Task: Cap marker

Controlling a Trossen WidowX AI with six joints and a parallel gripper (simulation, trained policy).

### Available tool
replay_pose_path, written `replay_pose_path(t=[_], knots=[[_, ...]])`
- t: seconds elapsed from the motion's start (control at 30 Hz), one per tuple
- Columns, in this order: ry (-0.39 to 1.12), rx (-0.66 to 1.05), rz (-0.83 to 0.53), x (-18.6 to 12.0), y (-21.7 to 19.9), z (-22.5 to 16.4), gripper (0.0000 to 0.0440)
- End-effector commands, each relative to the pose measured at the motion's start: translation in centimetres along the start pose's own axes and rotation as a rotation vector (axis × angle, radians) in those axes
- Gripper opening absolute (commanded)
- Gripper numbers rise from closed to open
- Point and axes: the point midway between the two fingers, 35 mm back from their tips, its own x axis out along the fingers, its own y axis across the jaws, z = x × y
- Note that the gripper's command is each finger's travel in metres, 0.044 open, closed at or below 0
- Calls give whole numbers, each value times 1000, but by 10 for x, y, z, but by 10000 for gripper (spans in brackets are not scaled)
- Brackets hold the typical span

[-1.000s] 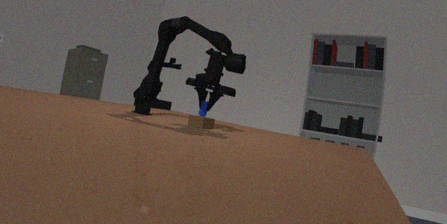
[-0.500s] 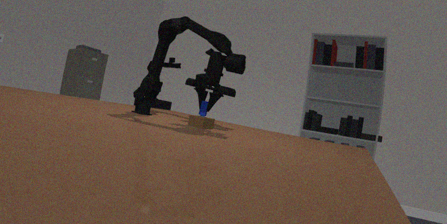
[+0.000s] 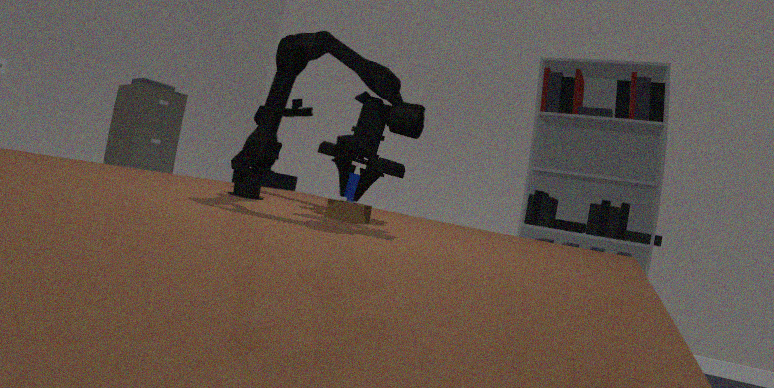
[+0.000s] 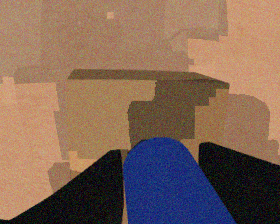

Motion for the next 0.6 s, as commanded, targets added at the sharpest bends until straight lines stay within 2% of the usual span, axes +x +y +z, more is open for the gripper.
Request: replay_pose_path(t=[0.0, 0.13, 0.37, 0.57], knots=[[1, -6, -42, 6, -11, 2, 191], [7, -10, -52, 6, -17, 2, 262], [15, -16, -27, 4, -18, 1, 440], [22, -12, 30, -6, -14, 1, 440]])
